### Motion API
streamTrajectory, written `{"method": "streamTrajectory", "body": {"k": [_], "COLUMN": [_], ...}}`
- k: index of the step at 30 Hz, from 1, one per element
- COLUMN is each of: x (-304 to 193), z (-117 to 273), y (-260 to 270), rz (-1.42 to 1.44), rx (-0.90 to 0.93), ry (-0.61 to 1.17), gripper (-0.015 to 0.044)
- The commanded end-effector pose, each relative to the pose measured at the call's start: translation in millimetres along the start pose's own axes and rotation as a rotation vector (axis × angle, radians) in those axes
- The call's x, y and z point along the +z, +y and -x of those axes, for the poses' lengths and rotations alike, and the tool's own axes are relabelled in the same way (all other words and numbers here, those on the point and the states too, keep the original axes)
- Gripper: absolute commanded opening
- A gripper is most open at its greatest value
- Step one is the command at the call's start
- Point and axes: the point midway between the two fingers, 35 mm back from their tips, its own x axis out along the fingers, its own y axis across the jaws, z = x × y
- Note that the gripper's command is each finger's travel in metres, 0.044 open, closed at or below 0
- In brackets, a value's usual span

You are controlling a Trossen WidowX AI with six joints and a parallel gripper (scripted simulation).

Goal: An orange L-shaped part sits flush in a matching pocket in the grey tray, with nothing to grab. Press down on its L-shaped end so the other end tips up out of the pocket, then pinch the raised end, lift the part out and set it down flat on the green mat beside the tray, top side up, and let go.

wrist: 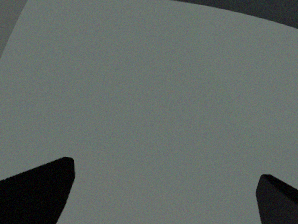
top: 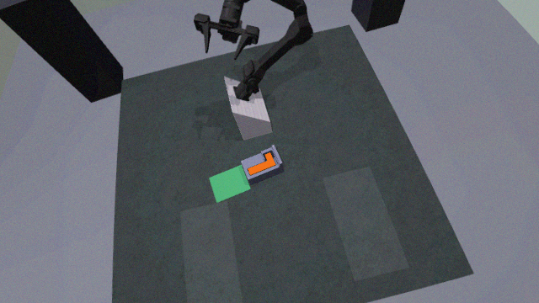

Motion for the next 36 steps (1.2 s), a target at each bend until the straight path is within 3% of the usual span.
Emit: {"method": "streamTrajectory", "body": {"k": [1,5,9,14,22,29,36], "x": [0,4,14,38,78,118,165], "z": [-2,-27,-71,-126,-174,-201,-218], "y": [-1,-9,-29,-65,-113,-152,-188], "rz": [0.015,0.202,0.583,1.106,1.646,2.069,2.444], "rx": [-0.006,-0.076,-0.229,-0.474,-0.787,-1.072,-1.372], "ry": [-0.005,-0.06,-0.129,-0.159,-0.091,0.068,0.341], "gripper": [0.0374,0.0269,0.018,0.018,0.018,0.018,0.018]}}
